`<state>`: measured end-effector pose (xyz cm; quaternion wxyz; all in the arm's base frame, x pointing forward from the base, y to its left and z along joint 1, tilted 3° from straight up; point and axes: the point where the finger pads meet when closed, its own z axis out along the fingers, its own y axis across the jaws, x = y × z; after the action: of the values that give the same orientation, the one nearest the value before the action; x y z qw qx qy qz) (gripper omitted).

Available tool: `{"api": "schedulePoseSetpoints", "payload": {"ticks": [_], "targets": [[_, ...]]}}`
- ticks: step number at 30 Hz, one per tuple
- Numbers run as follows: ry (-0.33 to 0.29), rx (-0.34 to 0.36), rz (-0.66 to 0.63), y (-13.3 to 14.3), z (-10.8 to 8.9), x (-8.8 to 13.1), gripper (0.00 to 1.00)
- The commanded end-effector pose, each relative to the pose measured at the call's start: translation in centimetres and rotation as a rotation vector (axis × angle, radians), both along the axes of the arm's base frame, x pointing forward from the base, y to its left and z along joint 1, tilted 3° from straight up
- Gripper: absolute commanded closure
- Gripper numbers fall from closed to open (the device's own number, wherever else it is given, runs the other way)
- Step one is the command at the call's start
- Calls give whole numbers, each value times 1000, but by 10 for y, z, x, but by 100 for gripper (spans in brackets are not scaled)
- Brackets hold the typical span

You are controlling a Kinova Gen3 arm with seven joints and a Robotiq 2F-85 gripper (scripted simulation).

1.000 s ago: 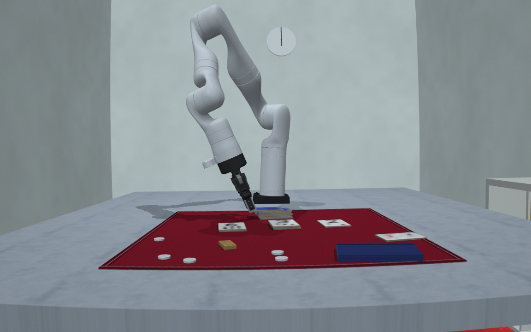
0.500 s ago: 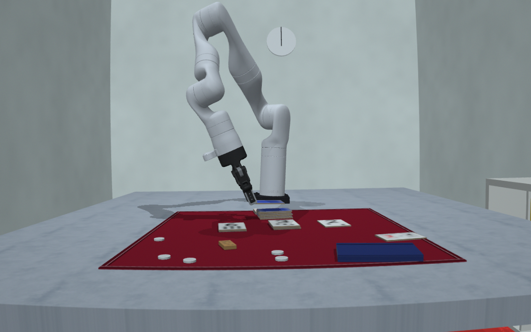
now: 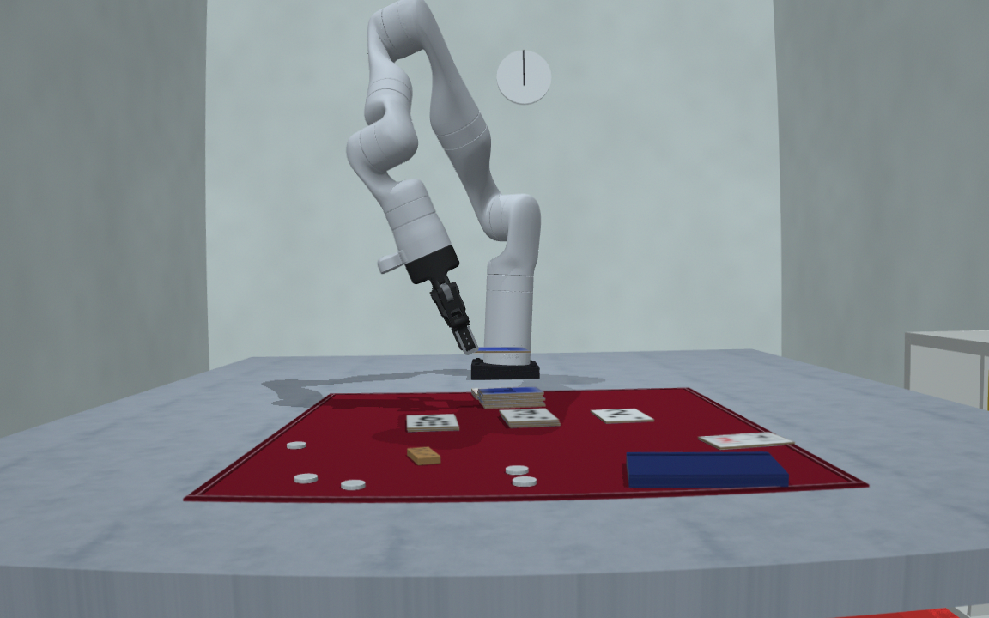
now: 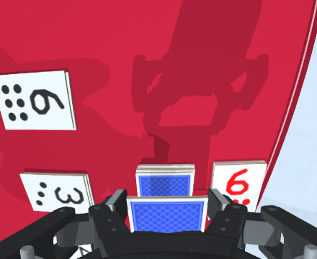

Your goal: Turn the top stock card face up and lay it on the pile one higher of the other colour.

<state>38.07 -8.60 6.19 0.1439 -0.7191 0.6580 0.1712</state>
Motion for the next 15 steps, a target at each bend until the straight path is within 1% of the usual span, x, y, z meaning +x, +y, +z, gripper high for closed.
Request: {"api": "schedulePoseSetpoints", "payload": {"ticks": [1,9,15], "targets": [[-10,-8,-2,-3,10,3,29],[-10,-8,-2,-4,29,3,29],[-10,-8,-2,-5,35,3,29]]}}
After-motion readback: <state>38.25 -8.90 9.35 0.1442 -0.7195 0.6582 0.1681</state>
